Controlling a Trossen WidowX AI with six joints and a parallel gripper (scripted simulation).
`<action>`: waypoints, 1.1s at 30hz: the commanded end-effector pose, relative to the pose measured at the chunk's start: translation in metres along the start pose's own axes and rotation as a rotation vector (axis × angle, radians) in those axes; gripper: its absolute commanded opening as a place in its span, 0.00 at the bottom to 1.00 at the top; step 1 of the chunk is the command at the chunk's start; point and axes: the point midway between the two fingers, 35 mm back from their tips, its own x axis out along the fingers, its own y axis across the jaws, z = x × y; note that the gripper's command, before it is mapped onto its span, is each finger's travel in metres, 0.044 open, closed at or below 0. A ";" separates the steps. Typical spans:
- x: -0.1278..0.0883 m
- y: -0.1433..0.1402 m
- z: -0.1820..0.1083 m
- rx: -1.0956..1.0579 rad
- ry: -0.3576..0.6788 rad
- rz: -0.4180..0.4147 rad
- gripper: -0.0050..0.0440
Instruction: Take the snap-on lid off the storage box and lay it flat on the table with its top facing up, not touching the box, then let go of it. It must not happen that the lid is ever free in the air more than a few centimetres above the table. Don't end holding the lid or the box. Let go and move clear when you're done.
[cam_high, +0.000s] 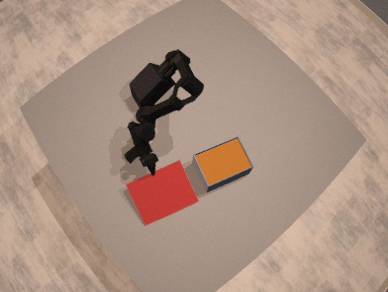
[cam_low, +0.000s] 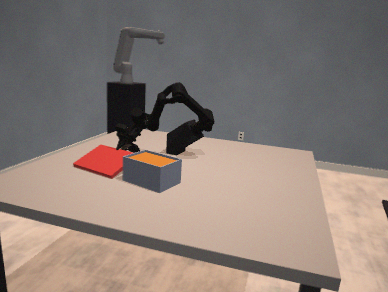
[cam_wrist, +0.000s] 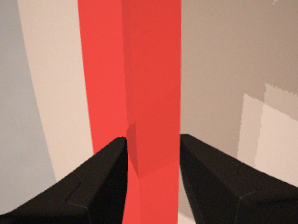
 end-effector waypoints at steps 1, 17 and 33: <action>0.001 -0.005 0.002 0.009 -0.007 -0.003 0.32; 0.003 -0.011 0.001 0.009 -0.007 -0.003 0.34; 0.006 -0.017 0.001 0.009 -0.007 -0.003 0.36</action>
